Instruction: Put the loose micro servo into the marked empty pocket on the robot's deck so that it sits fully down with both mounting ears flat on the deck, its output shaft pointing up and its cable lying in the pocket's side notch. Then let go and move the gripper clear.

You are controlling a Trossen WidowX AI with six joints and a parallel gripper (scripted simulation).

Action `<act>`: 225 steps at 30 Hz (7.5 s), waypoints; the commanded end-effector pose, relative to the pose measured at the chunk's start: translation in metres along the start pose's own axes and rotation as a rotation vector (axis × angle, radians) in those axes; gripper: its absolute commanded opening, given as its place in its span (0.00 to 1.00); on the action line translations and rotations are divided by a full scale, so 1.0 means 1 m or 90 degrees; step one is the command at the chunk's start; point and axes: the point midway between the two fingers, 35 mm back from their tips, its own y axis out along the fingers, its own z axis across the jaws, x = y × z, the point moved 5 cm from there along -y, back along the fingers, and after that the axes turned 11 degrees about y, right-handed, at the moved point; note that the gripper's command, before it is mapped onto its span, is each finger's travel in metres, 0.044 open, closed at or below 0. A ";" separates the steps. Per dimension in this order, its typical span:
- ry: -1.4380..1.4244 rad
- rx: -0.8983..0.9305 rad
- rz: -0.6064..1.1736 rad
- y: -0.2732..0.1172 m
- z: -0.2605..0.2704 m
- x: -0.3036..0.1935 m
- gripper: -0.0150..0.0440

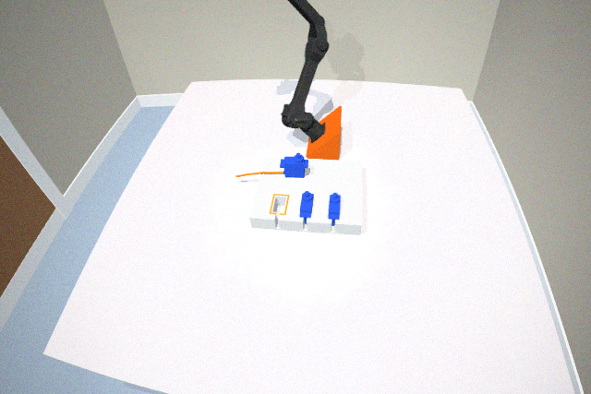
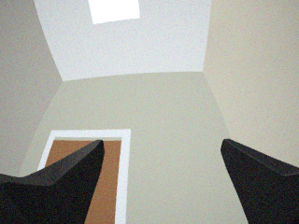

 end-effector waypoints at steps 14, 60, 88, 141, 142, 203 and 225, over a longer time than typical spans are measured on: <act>0.069 0.010 0.062 0.006 0.004 -0.042 1.00; 0.499 0.043 0.425 -0.012 0.071 -0.242 1.00; 0.866 0.013 0.832 -0.083 0.205 -0.362 1.00; 0.662 -0.244 1.825 -0.330 0.440 -0.290 1.00; 0.632 -0.253 1.839 -0.337 0.441 -0.285 1.00; 0.012 -0.356 1.662 -0.477 0.403 -0.198 0.64; 0.011 -0.356 1.663 -0.448 0.403 -0.188 0.25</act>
